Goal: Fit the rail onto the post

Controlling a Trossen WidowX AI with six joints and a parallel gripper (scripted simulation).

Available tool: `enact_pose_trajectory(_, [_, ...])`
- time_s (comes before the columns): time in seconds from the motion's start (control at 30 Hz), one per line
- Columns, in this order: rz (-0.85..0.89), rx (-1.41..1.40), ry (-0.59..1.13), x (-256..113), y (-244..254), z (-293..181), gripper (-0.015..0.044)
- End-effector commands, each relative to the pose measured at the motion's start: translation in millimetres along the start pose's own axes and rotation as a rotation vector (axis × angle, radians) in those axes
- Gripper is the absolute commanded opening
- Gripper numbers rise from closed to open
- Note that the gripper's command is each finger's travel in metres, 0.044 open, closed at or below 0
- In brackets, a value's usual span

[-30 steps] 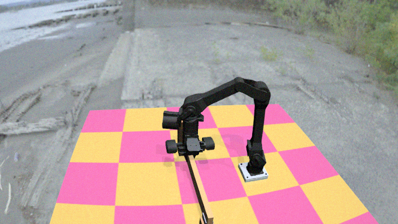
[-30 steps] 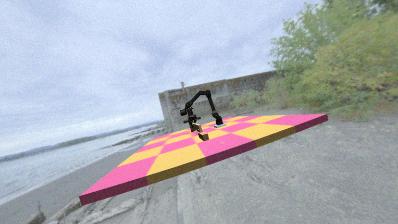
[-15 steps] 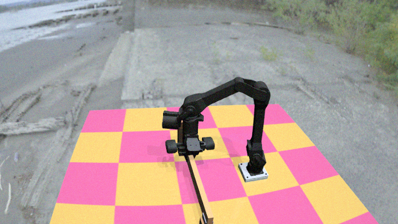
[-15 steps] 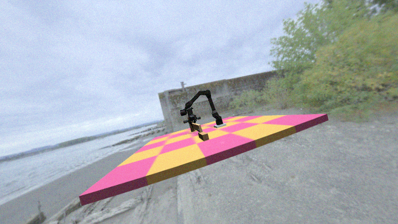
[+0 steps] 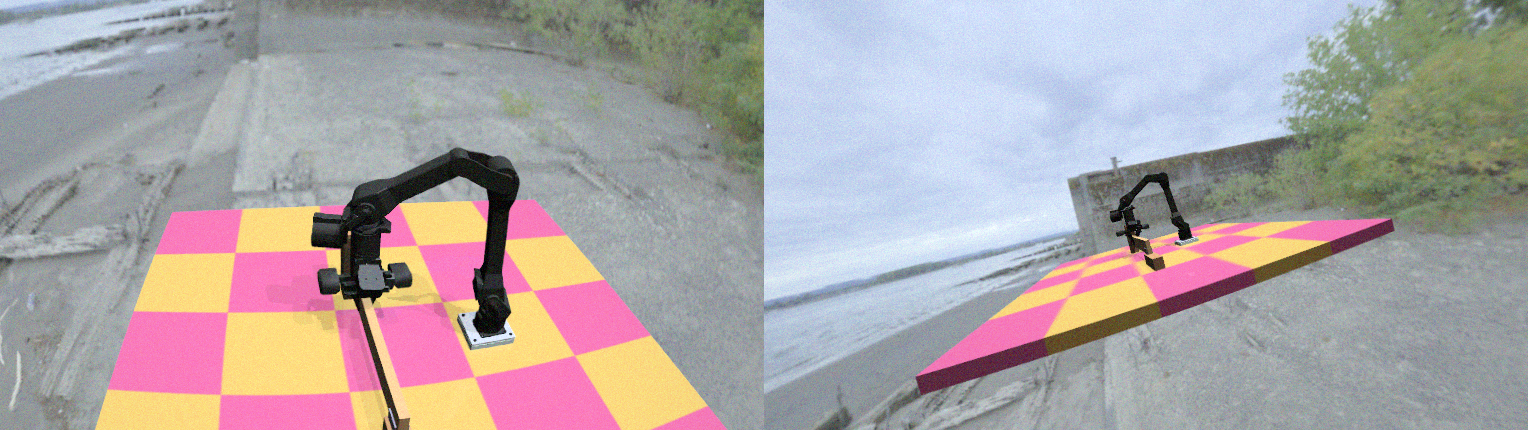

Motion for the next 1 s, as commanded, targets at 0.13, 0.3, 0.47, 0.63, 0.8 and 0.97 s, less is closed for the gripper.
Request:
enact_pose_trajectory(0.13, [-0.003,0.001,0.0,-0.4,-0.3,2.5,0.0])
enact_pose_trajectory(0.3, [-0.003,0.001,0.0,0.4,-0.3,2.5,0.0])
enact_pose_trajectory(0.47, [-0.002,0.001,0.0,1.1,-0.1,2.5,0.0])
enact_pose_trajectory(0.63, [-0.002,0.001,0.0,1.7,0.1,2.4,0.0])
enact_pose_trajectory(0.8, [-0.002,0.001,0.0,1.8,0.1,2.1,0.0])
enact_pose_trajectory(0.97, [-0.003,0.001,0.0,1.5,-0.1,0.8,0.0])
Point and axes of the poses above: the point midway between the two fingers, 35 mm back from their tips, its own x axis out along the fingers, its own y axis across the jaws, z = x × y, the point moved 2 cm from there along -x, back along the fingers, and after that the axes turned 13 degrees about x, right-handed, at the moved point
